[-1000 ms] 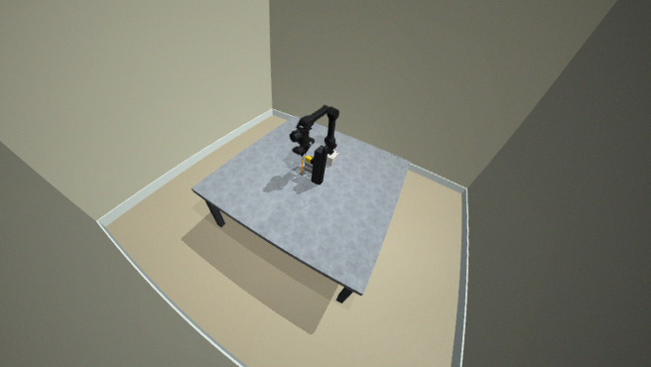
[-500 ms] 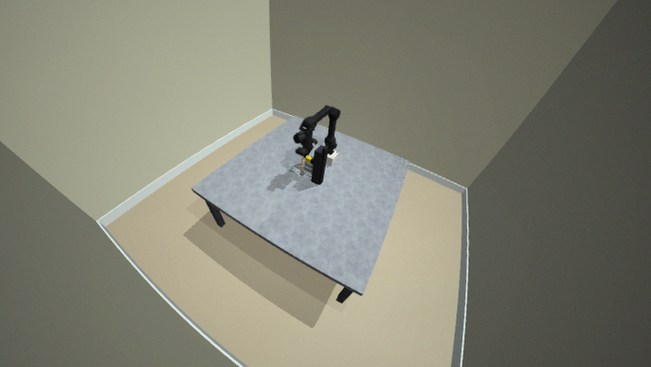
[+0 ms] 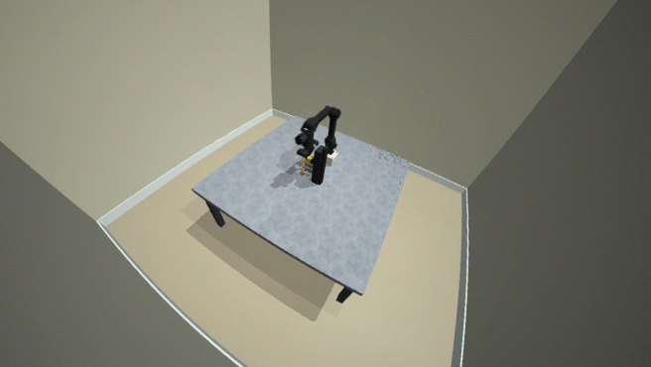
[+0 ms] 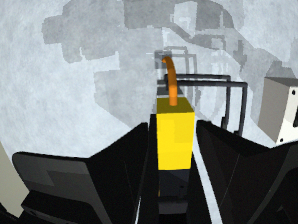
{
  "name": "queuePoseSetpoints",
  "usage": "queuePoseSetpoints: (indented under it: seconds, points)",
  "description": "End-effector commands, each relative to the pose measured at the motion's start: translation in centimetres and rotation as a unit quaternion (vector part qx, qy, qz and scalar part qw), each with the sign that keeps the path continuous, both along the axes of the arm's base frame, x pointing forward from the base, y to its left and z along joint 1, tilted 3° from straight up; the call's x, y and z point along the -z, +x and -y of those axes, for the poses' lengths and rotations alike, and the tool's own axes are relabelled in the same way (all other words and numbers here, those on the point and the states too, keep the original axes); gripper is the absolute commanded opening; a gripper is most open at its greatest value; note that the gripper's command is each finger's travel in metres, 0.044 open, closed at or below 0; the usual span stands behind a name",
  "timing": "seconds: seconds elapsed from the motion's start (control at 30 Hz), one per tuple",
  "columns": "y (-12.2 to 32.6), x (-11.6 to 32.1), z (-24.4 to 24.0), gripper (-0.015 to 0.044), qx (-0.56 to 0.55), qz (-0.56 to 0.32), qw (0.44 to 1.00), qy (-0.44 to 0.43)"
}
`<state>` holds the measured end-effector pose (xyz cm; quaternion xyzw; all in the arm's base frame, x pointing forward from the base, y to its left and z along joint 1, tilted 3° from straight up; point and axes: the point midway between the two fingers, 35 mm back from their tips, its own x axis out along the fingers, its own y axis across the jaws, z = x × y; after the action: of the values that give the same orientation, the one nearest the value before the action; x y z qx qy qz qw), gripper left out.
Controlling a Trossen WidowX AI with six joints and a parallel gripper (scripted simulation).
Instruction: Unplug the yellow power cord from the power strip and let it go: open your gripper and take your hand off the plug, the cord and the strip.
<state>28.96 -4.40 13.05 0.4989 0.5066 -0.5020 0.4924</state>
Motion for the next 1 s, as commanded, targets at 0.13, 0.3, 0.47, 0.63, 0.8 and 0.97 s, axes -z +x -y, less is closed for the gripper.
queuePoseSetpoints:
  seconds: [0.13,0.3,0.47,0.63,0.8,0.97]
  points:
    - [-0.2,0.8,-0.1,0.0160,0.003,-0.004,1.000,0.002]
    - [-0.1,0.6,0.0,0.0075,0.000,-0.002,1.000,0.000]
    - [-0.1,0.6,0.0,0.0041,0.000,-0.002,1.000,0.000]
    - [-0.1,0.6,0.0,0.0000,0.000,-0.002,1.000,0.000]
    - [0.0,0.6,0.7,0.0000,0.000,-0.002,1.000,0.000]
    - [0.1,0.6,1.4,0.0000,0.001,-0.002,1.000,0.000]
